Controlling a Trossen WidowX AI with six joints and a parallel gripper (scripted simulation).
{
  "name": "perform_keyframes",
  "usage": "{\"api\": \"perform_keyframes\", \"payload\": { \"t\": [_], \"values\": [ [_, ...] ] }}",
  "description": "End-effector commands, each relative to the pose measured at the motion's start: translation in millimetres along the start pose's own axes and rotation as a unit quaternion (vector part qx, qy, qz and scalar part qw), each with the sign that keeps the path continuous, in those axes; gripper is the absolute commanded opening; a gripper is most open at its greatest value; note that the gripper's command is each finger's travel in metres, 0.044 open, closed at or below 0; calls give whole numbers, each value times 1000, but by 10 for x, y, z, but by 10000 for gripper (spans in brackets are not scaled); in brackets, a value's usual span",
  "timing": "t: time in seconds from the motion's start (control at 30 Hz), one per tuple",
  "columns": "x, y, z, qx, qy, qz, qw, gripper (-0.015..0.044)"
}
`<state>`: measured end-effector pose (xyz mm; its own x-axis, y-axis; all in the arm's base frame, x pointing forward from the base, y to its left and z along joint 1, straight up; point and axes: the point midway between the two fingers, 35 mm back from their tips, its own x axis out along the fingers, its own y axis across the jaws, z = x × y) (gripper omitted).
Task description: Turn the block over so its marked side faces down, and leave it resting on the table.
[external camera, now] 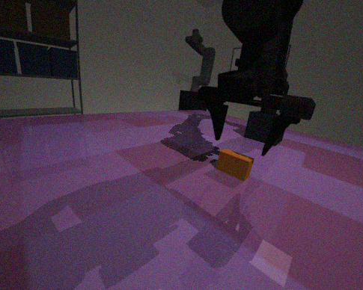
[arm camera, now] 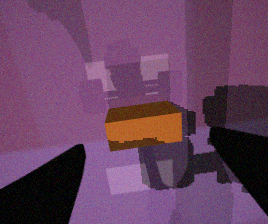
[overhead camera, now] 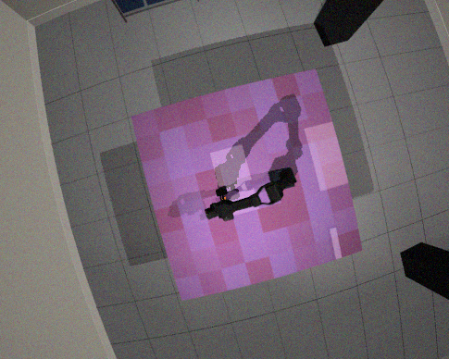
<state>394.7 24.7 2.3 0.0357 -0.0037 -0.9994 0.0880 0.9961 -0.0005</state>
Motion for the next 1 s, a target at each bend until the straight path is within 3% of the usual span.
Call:
{"api": "perform_keyframes", "payload": {
  "t": [0.0,0.57,0.77,0.97],
  "values": [
    [76,6,-2,-2,0,2,1000,440],
    [329,6,-7,-2,0,2,1000,440],
    [329,6,-7,-2,0,2,1000,282],
    [329,6,-7,-2,0,2,1000,242]
  ]
}}
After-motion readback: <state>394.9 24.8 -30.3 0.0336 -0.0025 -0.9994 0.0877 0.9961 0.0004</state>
